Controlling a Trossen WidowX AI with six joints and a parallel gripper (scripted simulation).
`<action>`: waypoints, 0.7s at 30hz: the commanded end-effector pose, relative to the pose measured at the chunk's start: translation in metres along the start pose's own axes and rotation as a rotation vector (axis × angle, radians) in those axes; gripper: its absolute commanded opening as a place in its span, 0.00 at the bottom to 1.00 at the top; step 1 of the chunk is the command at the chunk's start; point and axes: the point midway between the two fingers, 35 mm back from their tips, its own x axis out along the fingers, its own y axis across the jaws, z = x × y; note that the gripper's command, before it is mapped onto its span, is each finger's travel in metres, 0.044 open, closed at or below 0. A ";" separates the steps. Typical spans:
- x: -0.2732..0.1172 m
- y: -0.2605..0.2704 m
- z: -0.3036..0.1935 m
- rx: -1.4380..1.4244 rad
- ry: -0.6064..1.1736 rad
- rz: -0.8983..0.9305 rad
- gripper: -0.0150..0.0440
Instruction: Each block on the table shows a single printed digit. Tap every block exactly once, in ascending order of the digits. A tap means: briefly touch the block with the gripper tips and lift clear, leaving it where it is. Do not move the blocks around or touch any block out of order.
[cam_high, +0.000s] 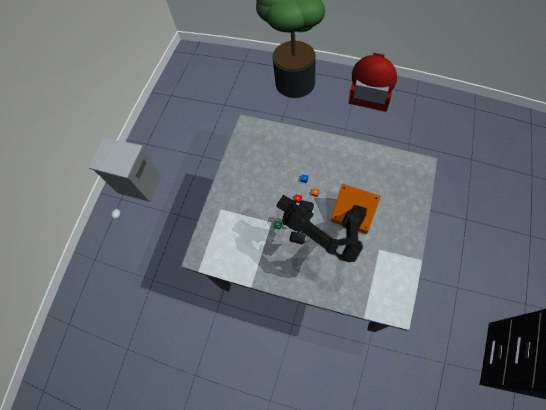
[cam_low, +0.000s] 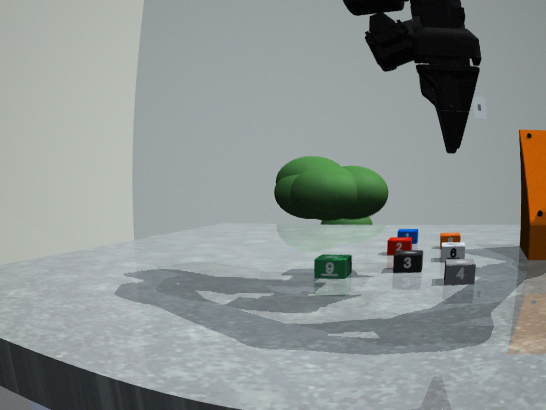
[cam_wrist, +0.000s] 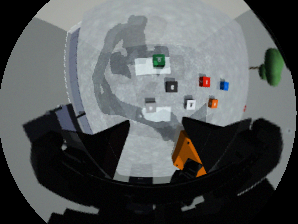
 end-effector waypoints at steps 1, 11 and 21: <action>0.000 0.001 -0.001 0.007 0.000 0.005 0.93; -0.006 -0.004 0.042 0.009 -0.006 0.005 0.93; -0.001 -0.029 0.130 0.002 -0.005 0.004 0.93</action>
